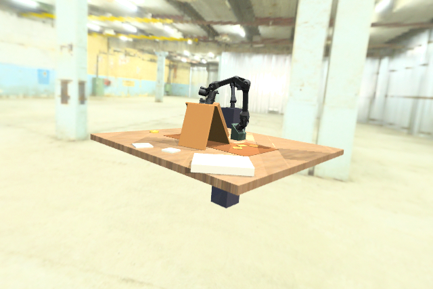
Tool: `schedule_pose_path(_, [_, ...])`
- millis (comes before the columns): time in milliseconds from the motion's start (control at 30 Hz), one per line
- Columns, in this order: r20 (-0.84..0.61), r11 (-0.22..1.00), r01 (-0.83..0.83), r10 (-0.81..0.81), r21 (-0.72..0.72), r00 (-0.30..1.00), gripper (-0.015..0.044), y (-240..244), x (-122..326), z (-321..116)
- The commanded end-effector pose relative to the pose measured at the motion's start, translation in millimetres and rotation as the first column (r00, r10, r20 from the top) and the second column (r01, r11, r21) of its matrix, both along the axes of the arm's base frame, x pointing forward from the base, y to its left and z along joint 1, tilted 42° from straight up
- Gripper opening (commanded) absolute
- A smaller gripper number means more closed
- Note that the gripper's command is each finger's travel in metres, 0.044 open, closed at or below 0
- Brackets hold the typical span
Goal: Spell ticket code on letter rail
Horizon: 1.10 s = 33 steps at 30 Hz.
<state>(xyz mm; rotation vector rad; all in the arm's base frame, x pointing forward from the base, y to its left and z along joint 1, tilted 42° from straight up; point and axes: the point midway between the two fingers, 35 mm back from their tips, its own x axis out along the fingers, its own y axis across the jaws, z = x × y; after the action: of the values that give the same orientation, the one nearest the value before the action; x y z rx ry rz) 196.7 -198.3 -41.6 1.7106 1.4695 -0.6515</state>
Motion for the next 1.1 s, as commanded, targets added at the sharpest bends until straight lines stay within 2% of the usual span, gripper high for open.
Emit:
schedule_pose_path(0, [-0.547, 0.859, 0.512, -0.430, -0.003, 0.718, 0.0340, 21.0, -37.8, -58.0])
schedule_pose_path(200, [-0.703, 0.730, 0.672, -0.544, -0.128, 0.457, 0.0340, 28.2, -52.3, -77.7])
schedule_pose_path(400, [-0.783, 0.582, 0.760, -0.600, -0.290, 0.161, 0.0340, 36.5, -66.6, -95.3])
schedule_pose_path(1067, [-0.786, 0.573, 0.763, -0.602, -0.300, 0.143, 0.0340, 38.4, -64.7, -95.3])
